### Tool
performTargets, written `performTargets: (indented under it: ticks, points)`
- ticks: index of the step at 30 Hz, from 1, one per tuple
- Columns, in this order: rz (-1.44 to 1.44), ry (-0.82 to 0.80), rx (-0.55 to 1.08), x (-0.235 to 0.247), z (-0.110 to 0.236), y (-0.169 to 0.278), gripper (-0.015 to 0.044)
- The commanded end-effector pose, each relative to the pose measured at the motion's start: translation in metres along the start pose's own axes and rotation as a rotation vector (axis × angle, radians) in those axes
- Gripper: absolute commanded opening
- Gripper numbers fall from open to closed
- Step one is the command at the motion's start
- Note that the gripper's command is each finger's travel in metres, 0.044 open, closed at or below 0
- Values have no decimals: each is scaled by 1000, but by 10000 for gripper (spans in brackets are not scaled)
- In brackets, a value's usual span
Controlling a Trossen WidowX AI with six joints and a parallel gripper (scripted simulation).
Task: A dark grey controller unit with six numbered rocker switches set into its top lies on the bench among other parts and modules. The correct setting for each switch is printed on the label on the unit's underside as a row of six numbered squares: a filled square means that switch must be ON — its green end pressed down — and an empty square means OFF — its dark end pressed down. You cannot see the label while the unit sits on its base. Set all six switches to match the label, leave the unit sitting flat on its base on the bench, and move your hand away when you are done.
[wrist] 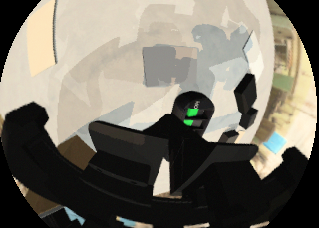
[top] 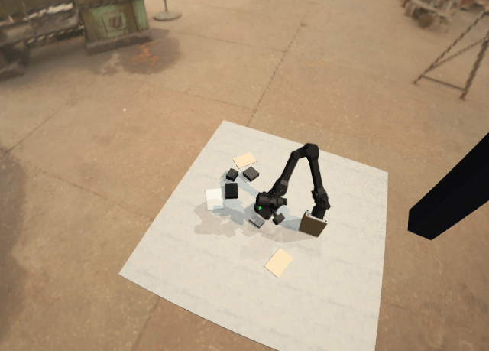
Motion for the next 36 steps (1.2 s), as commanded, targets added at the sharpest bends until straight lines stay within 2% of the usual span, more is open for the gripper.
performTargets:
  ticks: [1, 8, 17, 26, 36]
  points:
    - [-13, 3, 7, -2, 0, -2, 0]
    - [-5, -23, 10, -8, 0, 1, 0]
    - [-15, -280, 62, -104, 4, 62, 0]
    - [-15, -286, 63, -105, 4, 64, 0]
    - [-15, -286, 63, -101, -11, 63, 0]
Point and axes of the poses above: the point midway between the two fingers, 35 mm back from their tips, its own z axis back along the fingers, its own x axis across the jaws, y = z × x, the point moved 5 cm from there along z, back along the fingers, and after that the axes turned 11 degrees about -z, right-handed, at the moved point
